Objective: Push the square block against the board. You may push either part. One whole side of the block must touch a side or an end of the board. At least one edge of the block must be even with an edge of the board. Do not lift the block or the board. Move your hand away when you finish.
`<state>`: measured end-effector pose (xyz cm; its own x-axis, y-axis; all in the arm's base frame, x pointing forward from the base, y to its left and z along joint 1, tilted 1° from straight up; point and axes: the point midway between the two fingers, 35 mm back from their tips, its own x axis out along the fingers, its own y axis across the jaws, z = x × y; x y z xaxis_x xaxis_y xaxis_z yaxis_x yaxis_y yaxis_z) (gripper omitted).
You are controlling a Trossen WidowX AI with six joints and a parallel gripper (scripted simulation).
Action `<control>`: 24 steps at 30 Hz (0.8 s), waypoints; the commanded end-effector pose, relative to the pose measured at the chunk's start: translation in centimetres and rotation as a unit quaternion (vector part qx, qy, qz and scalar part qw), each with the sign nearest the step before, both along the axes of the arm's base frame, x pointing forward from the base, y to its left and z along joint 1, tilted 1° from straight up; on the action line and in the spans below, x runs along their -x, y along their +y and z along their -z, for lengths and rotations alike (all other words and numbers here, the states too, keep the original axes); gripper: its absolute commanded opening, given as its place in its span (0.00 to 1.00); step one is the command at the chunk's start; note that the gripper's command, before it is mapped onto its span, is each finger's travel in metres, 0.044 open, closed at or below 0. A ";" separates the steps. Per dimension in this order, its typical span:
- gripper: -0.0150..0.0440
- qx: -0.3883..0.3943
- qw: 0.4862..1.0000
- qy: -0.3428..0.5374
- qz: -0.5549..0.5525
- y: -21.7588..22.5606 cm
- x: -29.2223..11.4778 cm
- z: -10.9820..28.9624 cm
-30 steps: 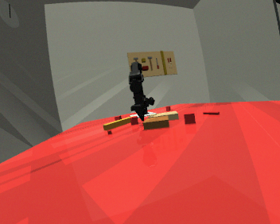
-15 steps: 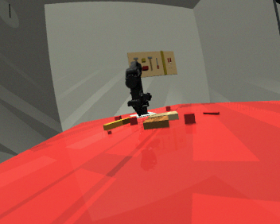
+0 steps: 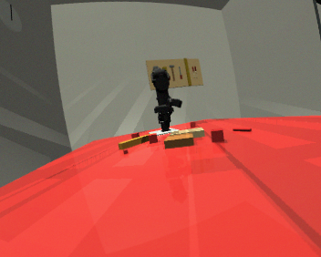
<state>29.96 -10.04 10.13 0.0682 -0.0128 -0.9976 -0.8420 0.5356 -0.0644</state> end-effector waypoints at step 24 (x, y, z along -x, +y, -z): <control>0.25 -0.009 1.000 0.002 0.003 16.9 -9.3 4.9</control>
<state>39.56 6.80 7.54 0.0872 0.0128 -0.9961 -0.8402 0.5382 -0.0666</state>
